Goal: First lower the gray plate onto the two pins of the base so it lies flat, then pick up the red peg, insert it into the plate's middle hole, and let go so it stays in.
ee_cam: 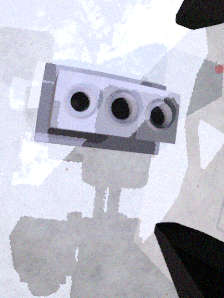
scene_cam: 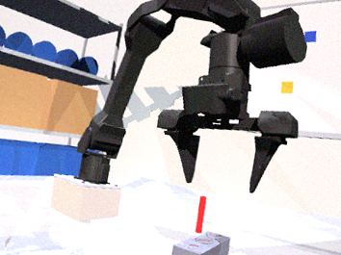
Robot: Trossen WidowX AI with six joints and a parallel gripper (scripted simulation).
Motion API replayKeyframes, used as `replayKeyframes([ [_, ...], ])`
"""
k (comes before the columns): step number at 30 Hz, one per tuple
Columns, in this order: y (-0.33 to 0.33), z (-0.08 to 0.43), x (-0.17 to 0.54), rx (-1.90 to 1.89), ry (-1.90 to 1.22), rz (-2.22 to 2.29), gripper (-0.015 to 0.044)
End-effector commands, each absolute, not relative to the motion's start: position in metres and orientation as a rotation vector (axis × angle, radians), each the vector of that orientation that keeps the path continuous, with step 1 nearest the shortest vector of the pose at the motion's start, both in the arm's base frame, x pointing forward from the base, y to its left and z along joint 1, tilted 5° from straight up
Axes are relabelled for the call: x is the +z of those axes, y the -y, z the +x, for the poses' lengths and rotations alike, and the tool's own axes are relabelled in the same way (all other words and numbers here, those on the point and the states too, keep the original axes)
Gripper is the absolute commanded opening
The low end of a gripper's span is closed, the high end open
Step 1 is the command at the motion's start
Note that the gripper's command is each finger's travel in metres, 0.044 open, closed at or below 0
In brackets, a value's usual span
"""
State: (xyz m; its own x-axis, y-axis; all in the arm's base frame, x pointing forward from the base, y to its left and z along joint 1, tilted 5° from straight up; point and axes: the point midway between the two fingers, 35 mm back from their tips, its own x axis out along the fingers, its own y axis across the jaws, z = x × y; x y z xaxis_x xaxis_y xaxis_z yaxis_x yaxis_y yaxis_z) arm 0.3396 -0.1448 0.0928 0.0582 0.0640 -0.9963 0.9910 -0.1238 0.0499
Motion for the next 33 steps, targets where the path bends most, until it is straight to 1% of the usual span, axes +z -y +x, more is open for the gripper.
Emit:
replayKeyframes([
  [1, 0.144, 0.334, 0.101, -1.244, -1.18, 1.369, 0.044],
  [4, 0.131, 0.334, 0.103, -1.229, -1.189, 1.355, 0.044],
  [9, 0.047, 0.32, 0.111, -1.118, -1.258, 1.248, 0.044],
  [14, -0.023, 0.286, 0.114, -1.006, -1.32, 1.144, 0.044],
  [18, -0.064, 0.251, 0.112, -0.922, -1.363, 1.067, 0.044],
  [26, -0.072, 0.246, 0.111, -0.909, -1.37, 1.055, 0.044],
  [30, -0.077, 0.246, 0.087, -0.909, -1.37, 1.056, 0.044],
  [33, -0.077, 0.246, 0.085, -0.909, -1.37, 1.056, 0.044],
])
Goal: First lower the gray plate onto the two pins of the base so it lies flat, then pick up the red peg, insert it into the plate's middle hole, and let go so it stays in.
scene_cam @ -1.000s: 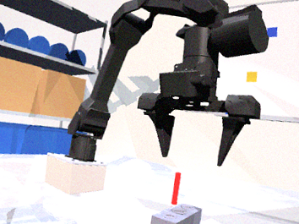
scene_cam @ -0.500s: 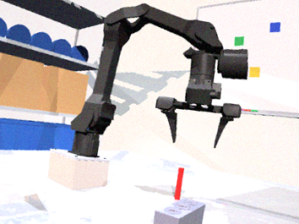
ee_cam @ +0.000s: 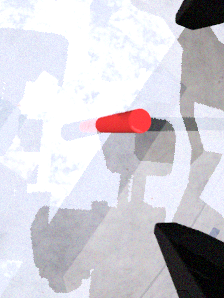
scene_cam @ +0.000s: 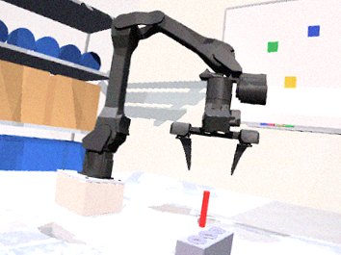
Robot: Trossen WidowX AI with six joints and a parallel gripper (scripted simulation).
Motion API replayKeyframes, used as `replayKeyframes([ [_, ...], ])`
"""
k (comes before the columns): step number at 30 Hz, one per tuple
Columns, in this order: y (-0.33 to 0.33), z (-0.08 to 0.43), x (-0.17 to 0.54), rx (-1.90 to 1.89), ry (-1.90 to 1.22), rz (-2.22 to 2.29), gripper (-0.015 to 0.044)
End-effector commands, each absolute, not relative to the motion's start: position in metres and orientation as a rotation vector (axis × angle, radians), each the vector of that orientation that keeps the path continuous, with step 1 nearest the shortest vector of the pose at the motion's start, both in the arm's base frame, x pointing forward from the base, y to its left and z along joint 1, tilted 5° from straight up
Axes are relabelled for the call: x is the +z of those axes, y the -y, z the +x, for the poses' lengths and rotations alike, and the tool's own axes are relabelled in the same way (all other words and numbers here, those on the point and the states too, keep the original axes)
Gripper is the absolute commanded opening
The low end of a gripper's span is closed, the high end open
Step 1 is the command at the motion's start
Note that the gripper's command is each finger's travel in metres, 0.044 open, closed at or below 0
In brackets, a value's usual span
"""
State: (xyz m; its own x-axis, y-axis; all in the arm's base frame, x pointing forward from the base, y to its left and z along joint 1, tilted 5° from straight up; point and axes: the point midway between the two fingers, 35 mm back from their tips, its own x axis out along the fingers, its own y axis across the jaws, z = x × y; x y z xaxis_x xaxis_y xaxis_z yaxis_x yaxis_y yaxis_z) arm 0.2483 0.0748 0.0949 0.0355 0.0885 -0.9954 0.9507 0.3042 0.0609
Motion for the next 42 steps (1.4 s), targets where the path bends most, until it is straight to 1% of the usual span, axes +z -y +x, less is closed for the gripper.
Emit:
replayKeyframes([
  [1, -0.077, 0.246, 0.085, -0.909, -1.37, 1.056, 0.044],
  [42, -0.082, 0.249, 0.021, -0.909, -1.371, 1.056, 0.044],
])
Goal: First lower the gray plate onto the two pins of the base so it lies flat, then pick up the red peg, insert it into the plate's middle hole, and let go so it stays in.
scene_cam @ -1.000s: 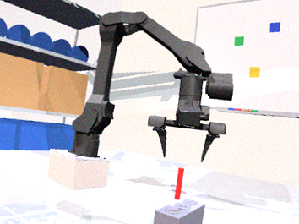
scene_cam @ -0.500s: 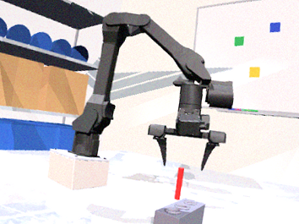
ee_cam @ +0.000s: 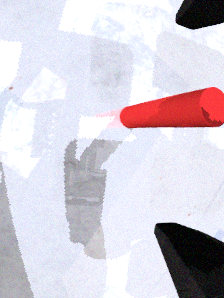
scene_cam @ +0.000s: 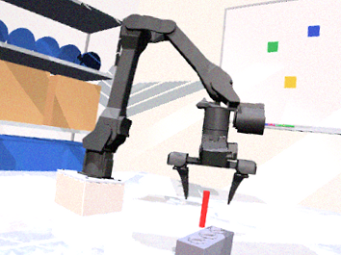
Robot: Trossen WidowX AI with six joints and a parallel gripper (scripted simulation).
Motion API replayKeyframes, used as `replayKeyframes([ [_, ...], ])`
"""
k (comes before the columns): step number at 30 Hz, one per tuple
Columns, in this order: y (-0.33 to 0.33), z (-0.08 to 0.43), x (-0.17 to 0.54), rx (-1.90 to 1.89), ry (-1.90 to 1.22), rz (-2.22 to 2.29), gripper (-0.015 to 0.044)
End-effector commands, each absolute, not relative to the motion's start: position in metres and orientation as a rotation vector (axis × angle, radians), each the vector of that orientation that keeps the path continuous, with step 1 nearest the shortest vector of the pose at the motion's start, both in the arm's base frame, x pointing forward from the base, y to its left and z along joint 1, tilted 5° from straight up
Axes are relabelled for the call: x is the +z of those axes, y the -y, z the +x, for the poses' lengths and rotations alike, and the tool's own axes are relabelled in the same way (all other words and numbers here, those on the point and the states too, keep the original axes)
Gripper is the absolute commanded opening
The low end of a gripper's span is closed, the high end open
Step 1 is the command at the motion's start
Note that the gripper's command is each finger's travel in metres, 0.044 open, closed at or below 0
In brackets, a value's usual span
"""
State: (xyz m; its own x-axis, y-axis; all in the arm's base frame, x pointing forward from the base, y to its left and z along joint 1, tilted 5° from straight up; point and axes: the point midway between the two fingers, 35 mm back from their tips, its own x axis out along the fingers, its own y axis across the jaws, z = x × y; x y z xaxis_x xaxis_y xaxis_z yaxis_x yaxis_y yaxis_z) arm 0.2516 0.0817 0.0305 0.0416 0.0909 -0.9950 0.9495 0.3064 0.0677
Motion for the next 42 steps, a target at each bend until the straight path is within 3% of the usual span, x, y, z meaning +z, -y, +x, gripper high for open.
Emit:
replayKeyframes([
  [1, -0.082, 0.249, 0.02, -0.909, -1.371, 1.056, 0.044],
  [6, -0.082, 0.248, 0.014, -0.909, -1.371, 1.056, 0.044],
  [22, -0.082, 0.248, 0.014, -0.909, -1.371, 1.056, 0.002],
  [42, -0.081, 0.252, 0.042, -0.908, -1.37, 1.056, 0.0],
])
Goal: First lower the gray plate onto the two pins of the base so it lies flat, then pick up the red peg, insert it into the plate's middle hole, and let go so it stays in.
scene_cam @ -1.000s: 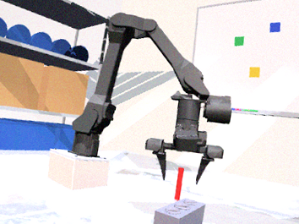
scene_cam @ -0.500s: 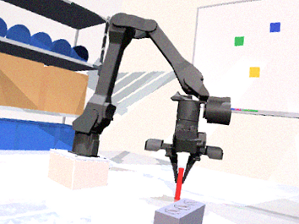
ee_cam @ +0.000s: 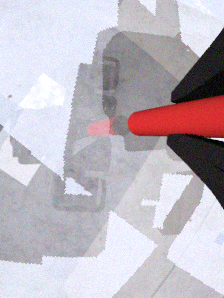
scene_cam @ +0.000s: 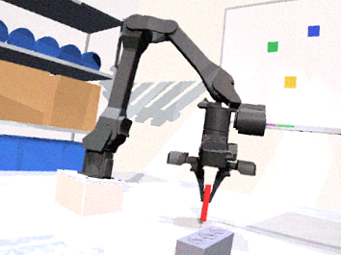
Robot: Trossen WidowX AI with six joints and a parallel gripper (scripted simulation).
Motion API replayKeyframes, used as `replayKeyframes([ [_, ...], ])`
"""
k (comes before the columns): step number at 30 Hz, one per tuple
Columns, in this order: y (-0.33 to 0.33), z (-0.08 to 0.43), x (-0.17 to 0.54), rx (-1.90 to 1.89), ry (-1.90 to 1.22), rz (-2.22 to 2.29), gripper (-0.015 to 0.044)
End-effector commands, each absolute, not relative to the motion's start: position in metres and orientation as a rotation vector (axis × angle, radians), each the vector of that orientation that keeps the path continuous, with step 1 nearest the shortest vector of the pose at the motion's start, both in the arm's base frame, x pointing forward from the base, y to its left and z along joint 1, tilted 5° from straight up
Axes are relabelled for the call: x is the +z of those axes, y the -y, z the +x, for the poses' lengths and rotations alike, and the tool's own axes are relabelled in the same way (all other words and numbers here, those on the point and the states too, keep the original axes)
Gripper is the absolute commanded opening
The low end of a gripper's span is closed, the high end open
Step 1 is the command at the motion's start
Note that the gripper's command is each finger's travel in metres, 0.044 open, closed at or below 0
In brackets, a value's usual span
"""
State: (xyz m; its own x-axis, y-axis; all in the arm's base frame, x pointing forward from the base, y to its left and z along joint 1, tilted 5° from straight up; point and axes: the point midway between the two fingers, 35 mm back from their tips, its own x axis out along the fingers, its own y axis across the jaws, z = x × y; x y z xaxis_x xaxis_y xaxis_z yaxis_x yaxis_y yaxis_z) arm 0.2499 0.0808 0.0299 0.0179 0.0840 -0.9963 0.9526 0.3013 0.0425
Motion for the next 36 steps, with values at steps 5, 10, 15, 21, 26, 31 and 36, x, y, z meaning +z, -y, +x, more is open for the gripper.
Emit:
replayKeyframes([
  [5, -0.08, 0.254, 0.058, -0.908, -1.37, 1.056, 0.0],
  [10, -0.079, 0.254, 0.073, -0.908, -1.37, 1.056, 0.0],
  [15, -0.077, 0.255, 0.089, -0.908, -1.37, 1.056, 0.0],
  [21, -0.074, 0.257, 0.086, -0.919, -1.37, 1.053, 0.0],
  [26, -0.064, 0.266, 0.086, -0.919, -1.369, 1.052, 0.0],
  [31, -0.053, 0.274, 0.086, -0.919, -1.367, 1.051, 0.0],
  [36, -0.041, 0.282, 0.086, -0.919, -1.366, 1.05, 0.0],
])
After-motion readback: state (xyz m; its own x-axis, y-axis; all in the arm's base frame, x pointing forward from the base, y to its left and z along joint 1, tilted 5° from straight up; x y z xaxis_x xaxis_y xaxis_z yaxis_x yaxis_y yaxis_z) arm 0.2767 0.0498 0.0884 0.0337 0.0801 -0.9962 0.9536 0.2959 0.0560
